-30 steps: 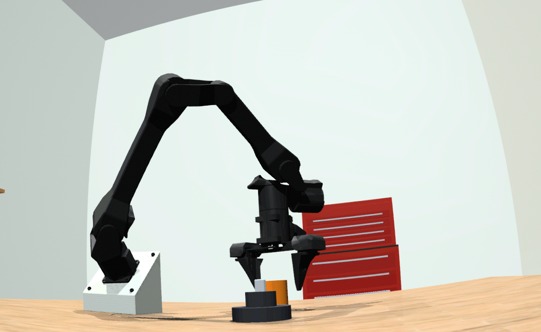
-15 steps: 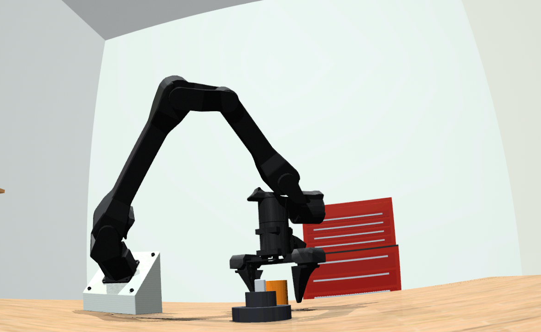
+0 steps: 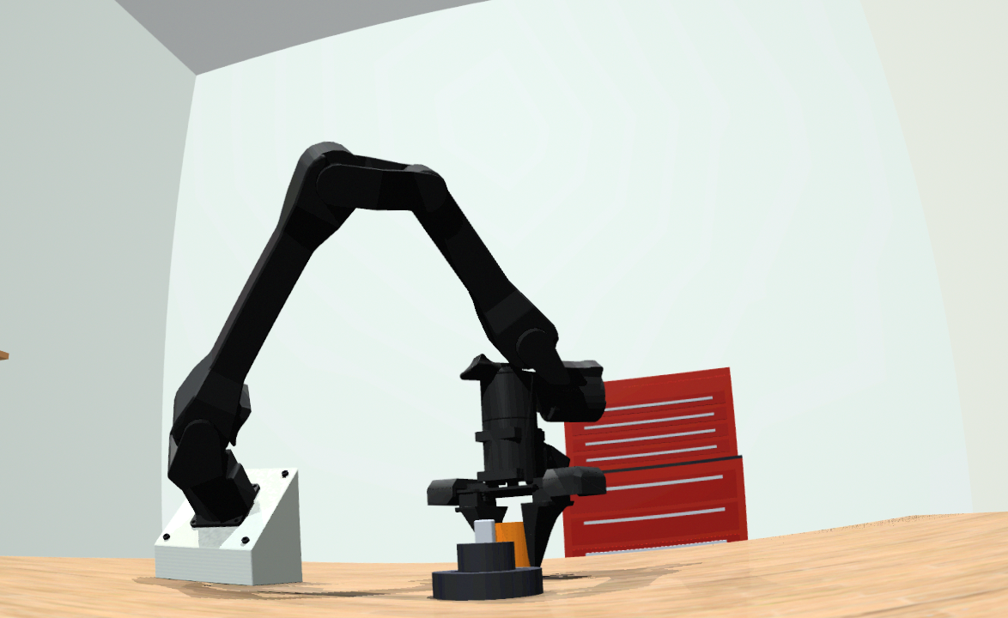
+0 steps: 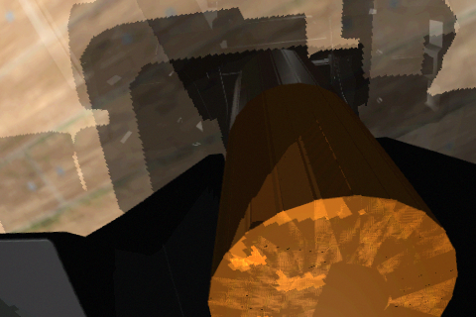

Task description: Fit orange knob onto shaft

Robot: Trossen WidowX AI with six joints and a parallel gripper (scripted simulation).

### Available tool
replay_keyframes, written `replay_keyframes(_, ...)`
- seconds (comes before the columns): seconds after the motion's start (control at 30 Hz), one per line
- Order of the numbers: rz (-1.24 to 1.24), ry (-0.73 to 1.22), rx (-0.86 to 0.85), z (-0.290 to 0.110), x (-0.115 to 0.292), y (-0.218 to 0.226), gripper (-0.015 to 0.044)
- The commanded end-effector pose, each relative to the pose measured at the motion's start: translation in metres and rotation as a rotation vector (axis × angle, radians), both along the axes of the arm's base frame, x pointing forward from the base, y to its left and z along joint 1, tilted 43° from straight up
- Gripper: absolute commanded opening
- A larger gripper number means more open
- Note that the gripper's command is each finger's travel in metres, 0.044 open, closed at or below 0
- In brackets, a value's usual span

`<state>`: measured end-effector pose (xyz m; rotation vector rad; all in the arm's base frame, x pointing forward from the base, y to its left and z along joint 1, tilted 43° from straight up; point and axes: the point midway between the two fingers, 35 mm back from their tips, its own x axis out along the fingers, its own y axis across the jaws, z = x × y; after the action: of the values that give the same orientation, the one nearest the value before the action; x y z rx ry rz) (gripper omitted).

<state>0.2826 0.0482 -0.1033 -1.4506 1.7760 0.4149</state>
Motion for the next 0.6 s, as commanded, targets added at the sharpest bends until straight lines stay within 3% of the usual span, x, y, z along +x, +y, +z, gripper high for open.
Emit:
replay_keyframes(0.0, 0.007, 0.003, -0.003, 0.000, 0.000, 0.000, 0.0151)
replay_keyframes(0.23, 0.007, 0.003, -0.001, 0.006, 0.003, 0.007, 0.0000)
replay_keyframes(0.57, 0.010, 0.002, 0.004, 0.027, 0.008, 0.030, 0.0000)
